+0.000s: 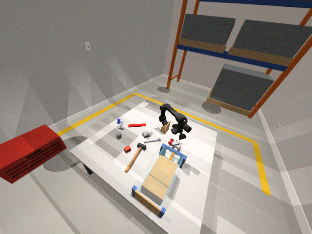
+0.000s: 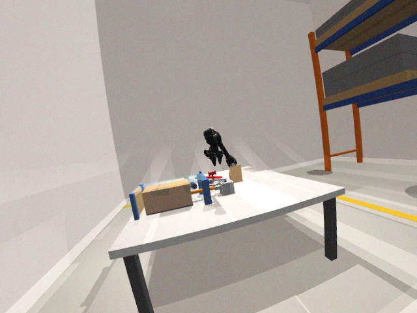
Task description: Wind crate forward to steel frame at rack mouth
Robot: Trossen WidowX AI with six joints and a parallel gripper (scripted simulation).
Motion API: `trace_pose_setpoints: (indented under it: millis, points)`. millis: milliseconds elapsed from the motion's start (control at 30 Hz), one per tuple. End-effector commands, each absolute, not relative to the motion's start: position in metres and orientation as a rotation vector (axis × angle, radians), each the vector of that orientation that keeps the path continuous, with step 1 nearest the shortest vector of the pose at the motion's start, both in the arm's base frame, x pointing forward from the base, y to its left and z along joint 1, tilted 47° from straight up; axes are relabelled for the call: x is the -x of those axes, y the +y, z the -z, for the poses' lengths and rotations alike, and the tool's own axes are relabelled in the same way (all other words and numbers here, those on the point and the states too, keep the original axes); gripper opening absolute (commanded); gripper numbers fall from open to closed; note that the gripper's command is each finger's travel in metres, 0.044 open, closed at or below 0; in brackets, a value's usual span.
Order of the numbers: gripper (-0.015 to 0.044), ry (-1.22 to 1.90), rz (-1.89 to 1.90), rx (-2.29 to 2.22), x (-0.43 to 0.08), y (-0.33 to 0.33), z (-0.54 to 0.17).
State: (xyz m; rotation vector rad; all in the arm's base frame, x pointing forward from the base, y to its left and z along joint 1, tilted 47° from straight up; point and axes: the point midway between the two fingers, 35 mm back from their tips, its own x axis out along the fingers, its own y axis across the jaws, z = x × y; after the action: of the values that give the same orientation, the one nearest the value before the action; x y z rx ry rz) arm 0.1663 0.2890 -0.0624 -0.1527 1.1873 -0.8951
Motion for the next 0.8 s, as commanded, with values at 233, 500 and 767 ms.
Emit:
trace_pose_setpoints:
  millis: [233,500,767]
  points:
    - [0.044,1.131,0.914,0.168,-0.169,0.286,0.065]
    - [0.044,1.13,0.914,0.168,-0.175,0.249,0.101]
    - [0.044,1.129,0.914,0.168,-0.179,0.225,0.127]
